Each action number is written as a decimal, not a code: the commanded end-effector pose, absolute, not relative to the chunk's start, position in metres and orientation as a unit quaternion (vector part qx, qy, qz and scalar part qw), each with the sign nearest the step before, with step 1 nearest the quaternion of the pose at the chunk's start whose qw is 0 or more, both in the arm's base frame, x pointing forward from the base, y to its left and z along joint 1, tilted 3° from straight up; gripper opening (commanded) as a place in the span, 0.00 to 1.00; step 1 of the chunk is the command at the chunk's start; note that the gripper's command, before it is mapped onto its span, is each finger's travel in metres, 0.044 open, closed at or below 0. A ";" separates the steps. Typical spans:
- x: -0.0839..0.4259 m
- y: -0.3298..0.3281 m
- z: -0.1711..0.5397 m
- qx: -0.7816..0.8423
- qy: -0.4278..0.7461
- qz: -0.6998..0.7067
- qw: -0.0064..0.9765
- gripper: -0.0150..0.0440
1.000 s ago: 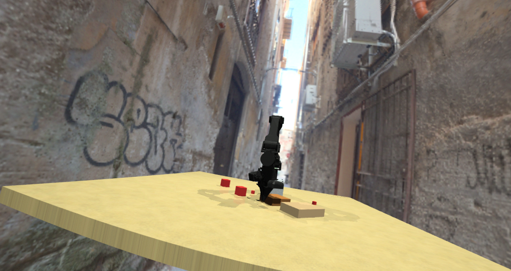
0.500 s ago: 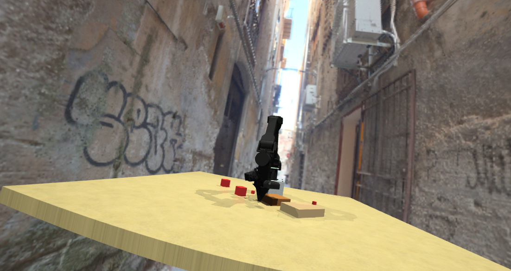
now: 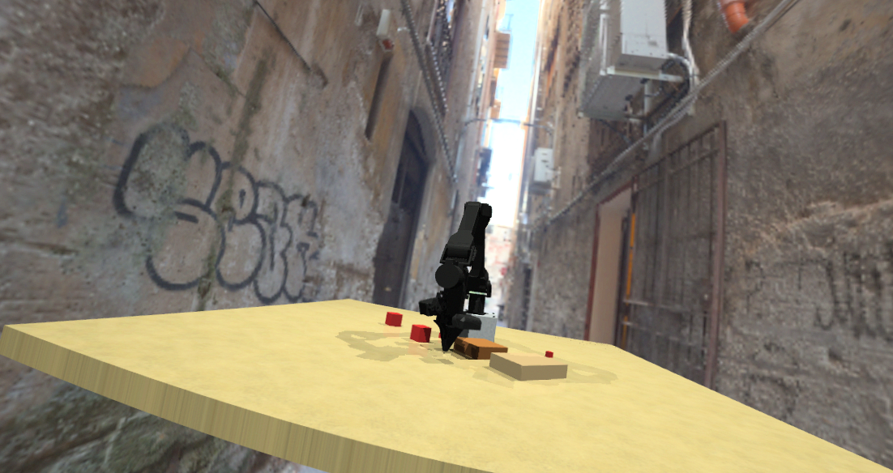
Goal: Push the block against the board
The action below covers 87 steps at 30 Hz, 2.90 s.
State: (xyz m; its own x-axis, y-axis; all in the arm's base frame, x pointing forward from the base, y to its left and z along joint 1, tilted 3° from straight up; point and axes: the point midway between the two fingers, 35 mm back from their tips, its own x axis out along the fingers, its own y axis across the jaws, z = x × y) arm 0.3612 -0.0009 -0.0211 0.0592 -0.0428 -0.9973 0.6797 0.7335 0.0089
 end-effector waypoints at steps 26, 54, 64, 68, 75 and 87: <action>0.219 0.131 0.021 0.257 0.637 -0.261 0.678 0.25; 0.232 0.120 -0.033 0.256 0.637 -0.262 0.678 0.25; 0.242 0.110 -0.033 0.256 0.637 -0.262 0.679 0.25; 0.240 0.113 -0.033 0.256 0.637 -0.262 0.679 0.25; 0.231 0.121 -0.034 0.256 0.637 -0.261 0.678 0.25; 0.217 0.134 -0.035 0.257 0.638 -0.261 0.678 0.25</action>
State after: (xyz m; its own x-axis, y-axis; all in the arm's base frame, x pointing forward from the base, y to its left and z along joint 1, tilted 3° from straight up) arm 0.2228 0.1324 -0.0334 0.0519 -0.0218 -0.9984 0.6798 0.7332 0.0194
